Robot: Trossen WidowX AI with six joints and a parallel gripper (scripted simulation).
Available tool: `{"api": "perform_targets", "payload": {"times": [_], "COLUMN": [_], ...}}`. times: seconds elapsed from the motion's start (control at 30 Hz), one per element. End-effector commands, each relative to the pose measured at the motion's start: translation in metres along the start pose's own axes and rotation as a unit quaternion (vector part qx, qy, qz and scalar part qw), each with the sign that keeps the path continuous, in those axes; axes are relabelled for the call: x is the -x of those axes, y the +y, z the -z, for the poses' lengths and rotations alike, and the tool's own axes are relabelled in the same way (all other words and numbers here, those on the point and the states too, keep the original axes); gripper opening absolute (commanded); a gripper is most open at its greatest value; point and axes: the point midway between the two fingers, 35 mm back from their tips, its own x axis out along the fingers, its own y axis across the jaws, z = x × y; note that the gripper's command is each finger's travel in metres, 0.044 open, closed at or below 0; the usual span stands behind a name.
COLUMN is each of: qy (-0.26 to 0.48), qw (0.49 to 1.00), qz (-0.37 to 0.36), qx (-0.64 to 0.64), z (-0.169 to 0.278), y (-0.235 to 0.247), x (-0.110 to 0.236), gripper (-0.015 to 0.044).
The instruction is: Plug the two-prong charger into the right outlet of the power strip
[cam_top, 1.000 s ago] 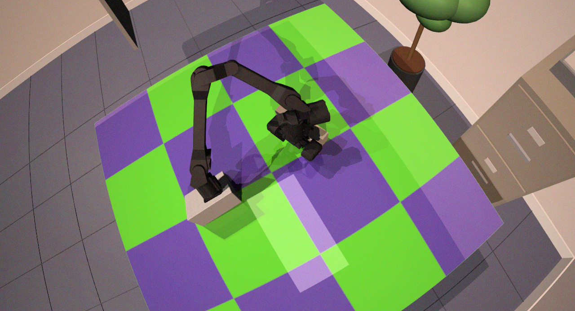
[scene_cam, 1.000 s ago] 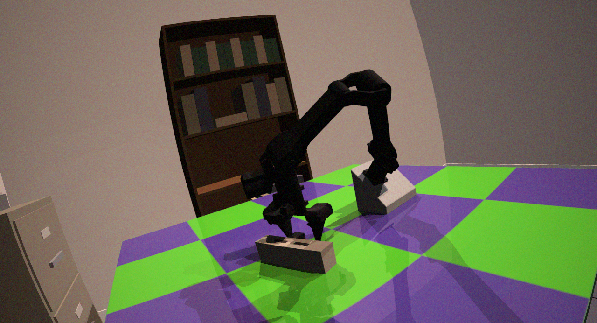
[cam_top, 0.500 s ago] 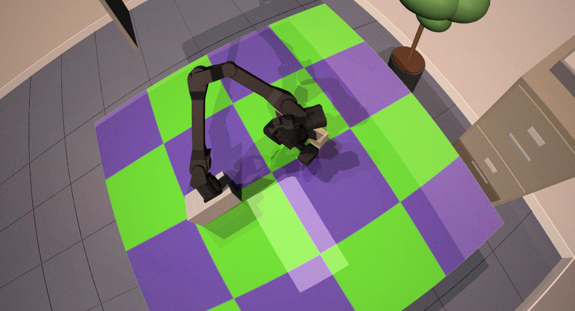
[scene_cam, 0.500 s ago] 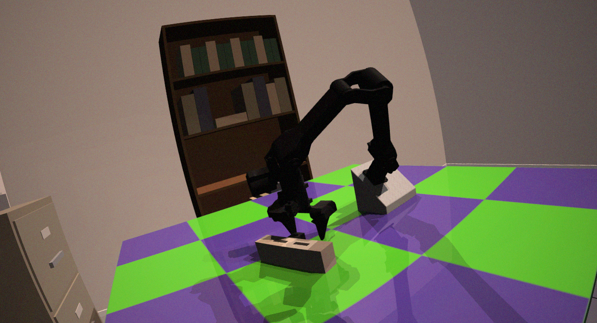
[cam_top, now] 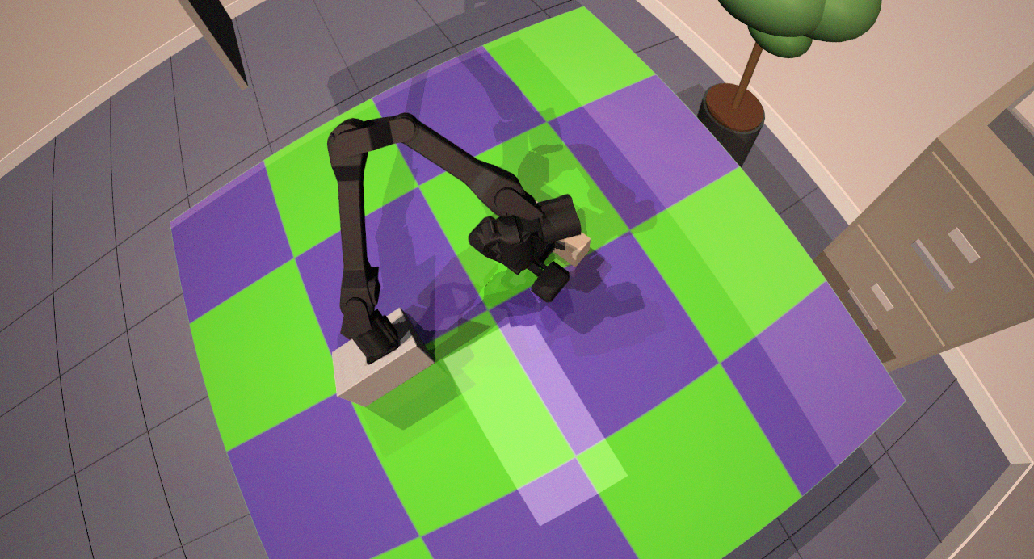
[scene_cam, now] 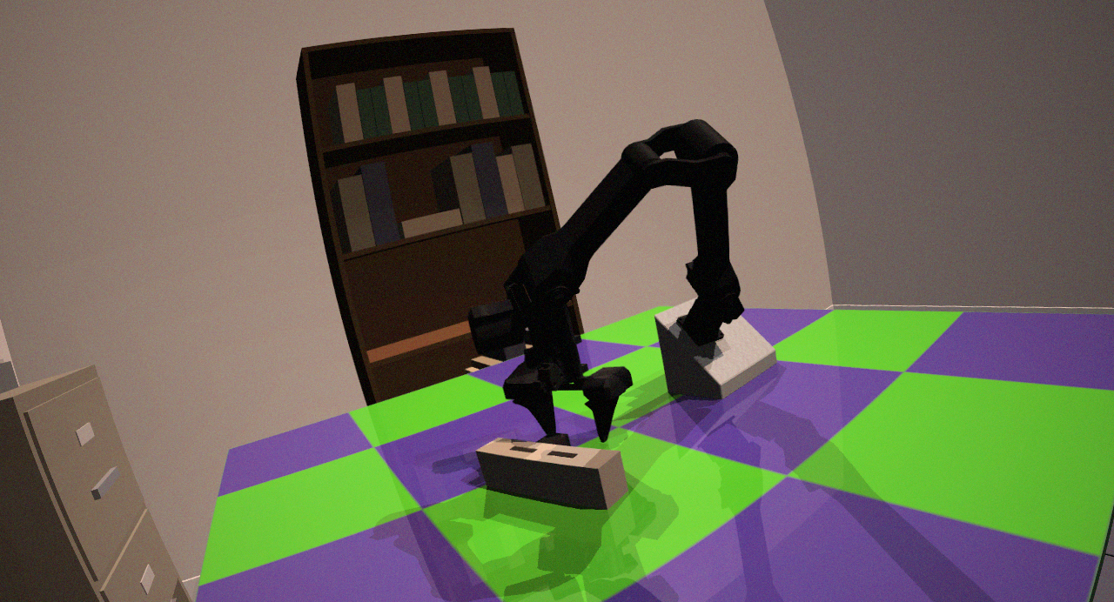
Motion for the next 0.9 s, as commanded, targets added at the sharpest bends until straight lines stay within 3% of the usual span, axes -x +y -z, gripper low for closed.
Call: {"api": "perform_targets", "payload": {"times": [0.0, 0.07, 0.13, 0.87], "qy": [-0.14, -0.228, -0.257, -0.257], "qw": [0.99, 0.972, 0.964, 0.964], "qz": [-0.007, -0.007, -0.006, -0.006], "qx": [0.022, 0.048, 0.059, 0.059], "z": [-0.011, -0.014, -0.014, -0.014], "y": [-0.002, 0.0, 0.001, 0.001], "x": [0.038, 0.064, 0.074, 0.074], "gripper": [0.044, 0.044, 0.044, 0.044]}}
